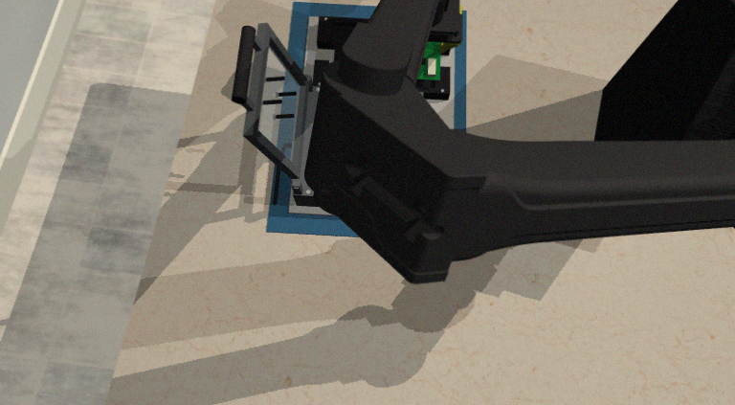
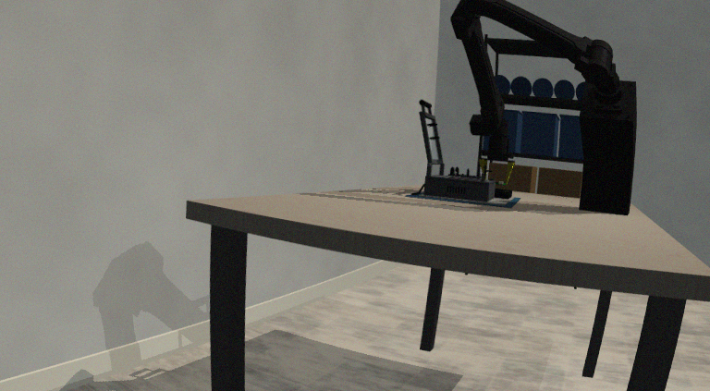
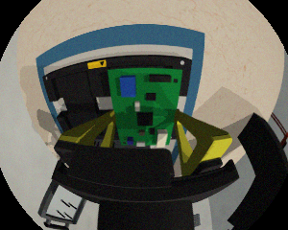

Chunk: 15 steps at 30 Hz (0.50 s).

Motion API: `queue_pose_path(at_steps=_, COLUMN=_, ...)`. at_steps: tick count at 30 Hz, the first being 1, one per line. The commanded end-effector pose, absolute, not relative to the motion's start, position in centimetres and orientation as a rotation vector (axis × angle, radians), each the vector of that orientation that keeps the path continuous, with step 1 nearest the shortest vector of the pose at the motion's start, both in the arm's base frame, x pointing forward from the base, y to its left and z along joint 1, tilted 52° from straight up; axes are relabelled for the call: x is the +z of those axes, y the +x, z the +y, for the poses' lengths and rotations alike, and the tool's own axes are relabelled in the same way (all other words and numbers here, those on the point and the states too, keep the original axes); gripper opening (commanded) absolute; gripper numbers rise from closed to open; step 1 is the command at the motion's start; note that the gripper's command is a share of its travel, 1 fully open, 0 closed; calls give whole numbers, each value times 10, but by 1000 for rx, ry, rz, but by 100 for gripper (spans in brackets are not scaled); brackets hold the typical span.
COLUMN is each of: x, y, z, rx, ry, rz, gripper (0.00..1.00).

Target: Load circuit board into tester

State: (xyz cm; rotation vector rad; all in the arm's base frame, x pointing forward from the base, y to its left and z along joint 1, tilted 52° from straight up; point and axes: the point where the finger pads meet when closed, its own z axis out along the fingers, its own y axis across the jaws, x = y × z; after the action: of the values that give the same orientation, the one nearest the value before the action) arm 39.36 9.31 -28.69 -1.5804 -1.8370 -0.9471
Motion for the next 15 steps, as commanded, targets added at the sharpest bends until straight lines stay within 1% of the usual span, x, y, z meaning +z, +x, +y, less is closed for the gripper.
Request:
queue_pose_path(at_steps=1, x=-273, y=407, z=74, rx=-979, ry=-1611, rz=-1842, gripper=72)
queue_pose_path(at_steps=15, x=-256, y=403, z=51, rx=-976, ry=-1610, rz=-1842, gripper=72)
